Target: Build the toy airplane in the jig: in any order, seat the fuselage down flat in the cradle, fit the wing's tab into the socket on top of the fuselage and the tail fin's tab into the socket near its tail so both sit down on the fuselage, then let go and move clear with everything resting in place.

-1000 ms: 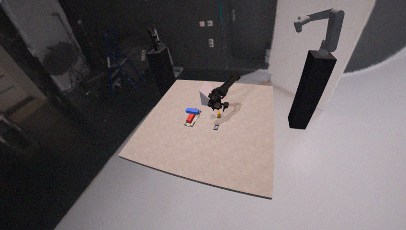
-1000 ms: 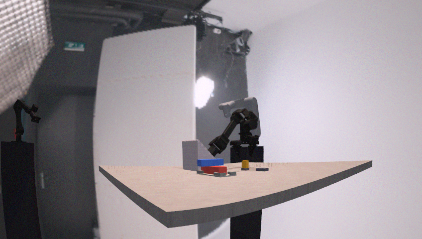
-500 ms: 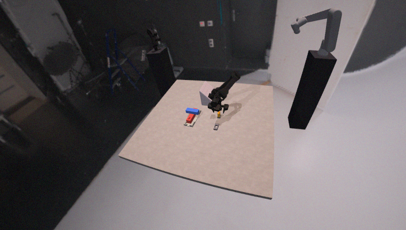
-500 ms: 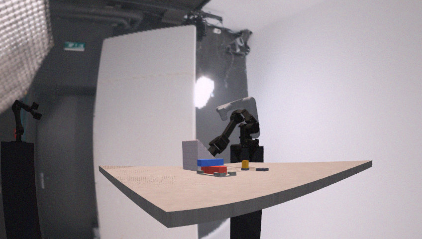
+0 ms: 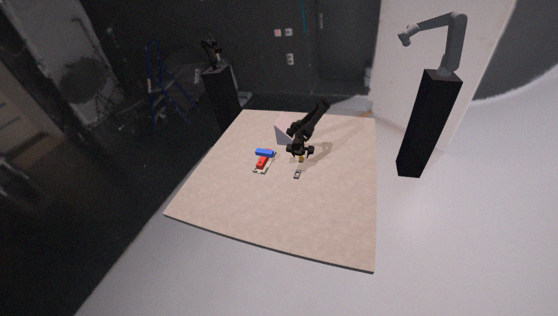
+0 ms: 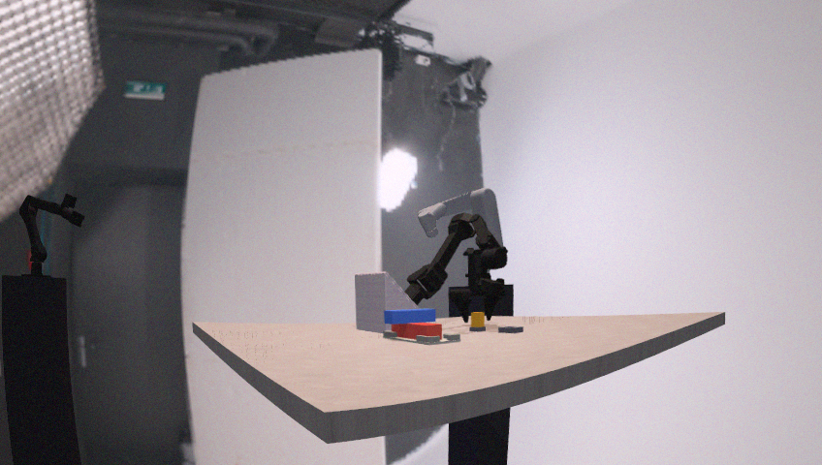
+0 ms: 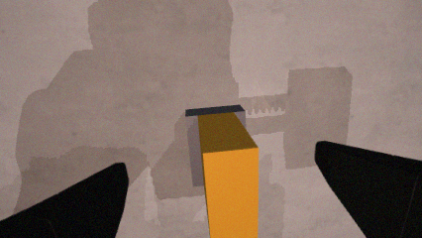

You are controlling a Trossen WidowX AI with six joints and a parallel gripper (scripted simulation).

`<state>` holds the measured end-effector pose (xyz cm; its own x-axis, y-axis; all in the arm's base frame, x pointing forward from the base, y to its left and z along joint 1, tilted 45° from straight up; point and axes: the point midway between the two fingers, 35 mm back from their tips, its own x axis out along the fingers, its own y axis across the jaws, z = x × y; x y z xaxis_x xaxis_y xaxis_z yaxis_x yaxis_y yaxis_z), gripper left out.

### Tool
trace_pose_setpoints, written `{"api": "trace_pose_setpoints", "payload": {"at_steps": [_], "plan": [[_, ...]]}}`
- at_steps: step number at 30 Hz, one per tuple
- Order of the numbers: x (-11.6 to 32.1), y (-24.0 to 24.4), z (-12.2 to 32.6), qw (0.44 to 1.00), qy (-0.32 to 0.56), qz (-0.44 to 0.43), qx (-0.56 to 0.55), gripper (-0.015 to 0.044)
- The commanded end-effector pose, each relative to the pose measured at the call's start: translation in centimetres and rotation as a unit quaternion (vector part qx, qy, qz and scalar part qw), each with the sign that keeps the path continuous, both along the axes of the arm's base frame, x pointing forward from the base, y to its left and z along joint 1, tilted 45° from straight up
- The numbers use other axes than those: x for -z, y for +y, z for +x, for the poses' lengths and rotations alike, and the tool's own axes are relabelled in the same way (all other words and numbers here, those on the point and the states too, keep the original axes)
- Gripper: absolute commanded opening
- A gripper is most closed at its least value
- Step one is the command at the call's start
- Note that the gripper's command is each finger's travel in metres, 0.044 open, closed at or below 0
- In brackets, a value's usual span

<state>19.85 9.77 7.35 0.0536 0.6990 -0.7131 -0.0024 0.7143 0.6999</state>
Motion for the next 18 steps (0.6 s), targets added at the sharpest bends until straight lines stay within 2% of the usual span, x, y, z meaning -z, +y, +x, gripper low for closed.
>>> {"api": "trace_pose_setpoints", "payload": {"at_steps": [1,3,18], "plan": [[0.45,0.52,-0.11,1.000,0.003,0.003,0.002,0.0440],[0.51,0.60,-0.11,1.000,0.003,0.003,0.002,0.0440],[0.51,0.60,-0.11,1.000,0.003,0.003,0.002,0.0046]]}}
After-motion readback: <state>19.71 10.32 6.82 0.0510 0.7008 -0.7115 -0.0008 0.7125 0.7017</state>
